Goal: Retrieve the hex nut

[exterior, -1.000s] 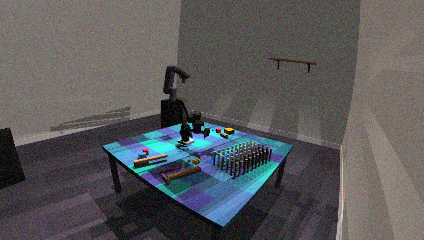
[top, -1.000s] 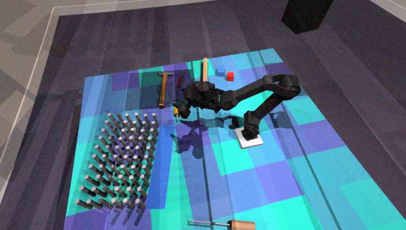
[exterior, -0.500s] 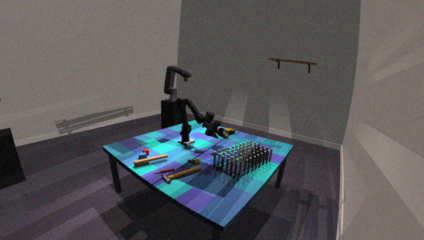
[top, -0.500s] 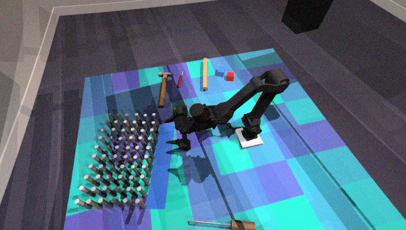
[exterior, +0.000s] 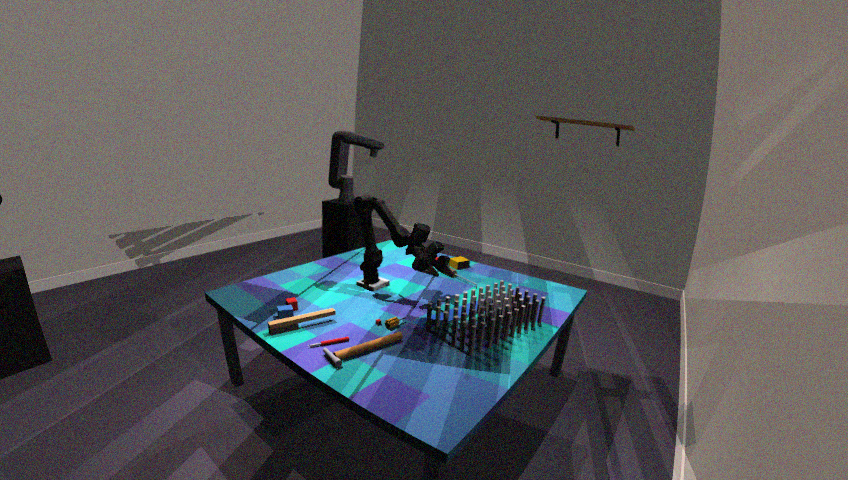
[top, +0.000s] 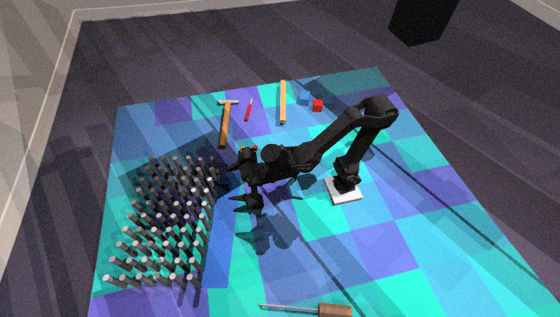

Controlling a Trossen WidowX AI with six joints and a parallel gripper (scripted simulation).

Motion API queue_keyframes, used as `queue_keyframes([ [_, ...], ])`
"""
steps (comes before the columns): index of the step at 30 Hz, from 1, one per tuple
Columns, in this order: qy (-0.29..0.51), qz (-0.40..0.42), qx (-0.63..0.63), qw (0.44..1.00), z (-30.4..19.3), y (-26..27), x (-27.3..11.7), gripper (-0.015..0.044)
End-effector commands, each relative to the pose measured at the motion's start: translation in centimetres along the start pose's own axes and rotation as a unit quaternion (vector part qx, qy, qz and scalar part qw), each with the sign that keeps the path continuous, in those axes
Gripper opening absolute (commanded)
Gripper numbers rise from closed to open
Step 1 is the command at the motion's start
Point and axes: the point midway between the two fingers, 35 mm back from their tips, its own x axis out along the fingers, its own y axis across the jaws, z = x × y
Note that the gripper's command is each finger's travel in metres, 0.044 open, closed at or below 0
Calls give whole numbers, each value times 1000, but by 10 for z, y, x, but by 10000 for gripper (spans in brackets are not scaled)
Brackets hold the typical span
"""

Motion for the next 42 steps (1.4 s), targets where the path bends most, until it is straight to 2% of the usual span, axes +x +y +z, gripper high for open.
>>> queue_keyframes([
  [1, -1, 2, -2, 1000, 1, 1, 0, 440],
  [17, 1, 6, 1, 1000, 1, 4, 1, 440],
  [23, 99, 120, 85, 984, 14, 98, 12, 440],
  [26, 159, 160, 118, 967, 16, 147, 5, 440],
  [30, 200, 209, 114, 950, 18, 199, -11, 440],
  [36, 275, 236, 131, 923, 14, 254, -38, 440],
  [42, 408, 220, 163, 871, -8, 326, -96, 440],
])
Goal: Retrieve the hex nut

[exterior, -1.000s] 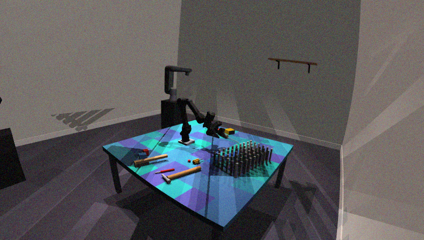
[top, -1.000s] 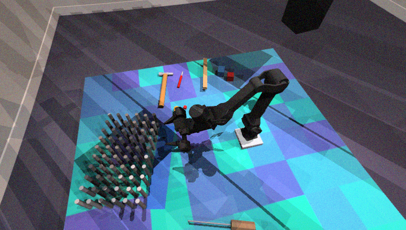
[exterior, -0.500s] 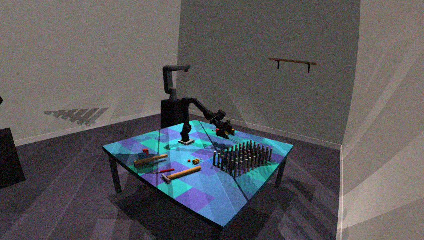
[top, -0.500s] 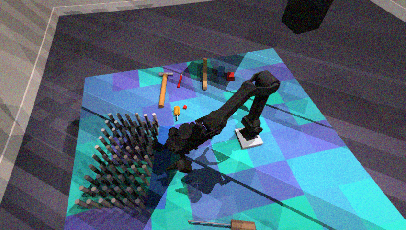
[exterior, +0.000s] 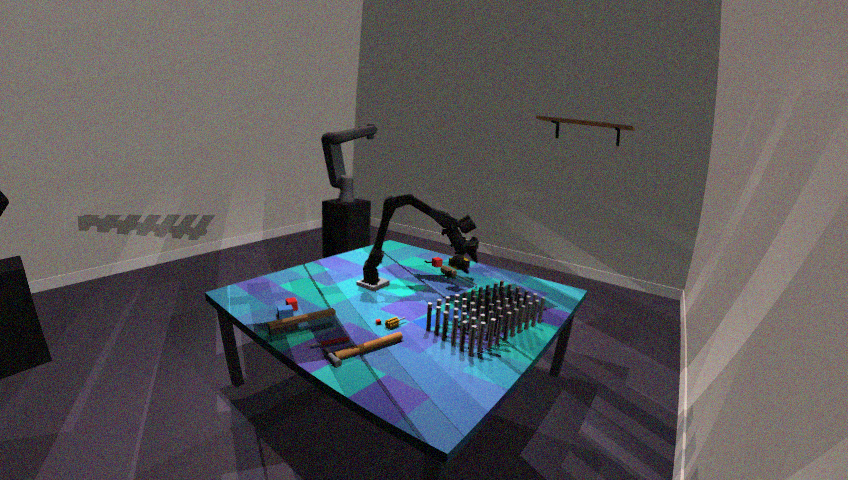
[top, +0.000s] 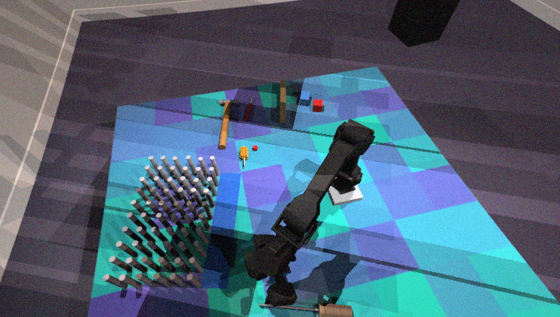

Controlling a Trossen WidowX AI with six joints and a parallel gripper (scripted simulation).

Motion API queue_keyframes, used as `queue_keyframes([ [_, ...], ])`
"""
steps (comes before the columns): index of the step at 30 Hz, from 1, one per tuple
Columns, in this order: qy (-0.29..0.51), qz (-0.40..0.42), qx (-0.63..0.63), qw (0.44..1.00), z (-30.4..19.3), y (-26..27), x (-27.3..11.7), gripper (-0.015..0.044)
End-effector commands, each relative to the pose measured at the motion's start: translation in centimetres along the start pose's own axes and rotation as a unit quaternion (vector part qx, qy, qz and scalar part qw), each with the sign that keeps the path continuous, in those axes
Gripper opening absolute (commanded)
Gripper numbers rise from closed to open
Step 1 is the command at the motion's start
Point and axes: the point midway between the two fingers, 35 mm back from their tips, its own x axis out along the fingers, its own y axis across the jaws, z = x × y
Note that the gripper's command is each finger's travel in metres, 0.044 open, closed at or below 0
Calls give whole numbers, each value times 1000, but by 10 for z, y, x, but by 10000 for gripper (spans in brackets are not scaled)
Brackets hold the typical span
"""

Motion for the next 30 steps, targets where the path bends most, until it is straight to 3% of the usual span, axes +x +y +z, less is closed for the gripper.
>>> queue_keyframes([
  [1, 95, -20, 49, 994, -52, 52, 5, 440],
  [12, 215, -174, 151, 949, -165, 113, -25, 440],
  [30, 217, -183, 155, 946, -171, 106, -30, 440],
])
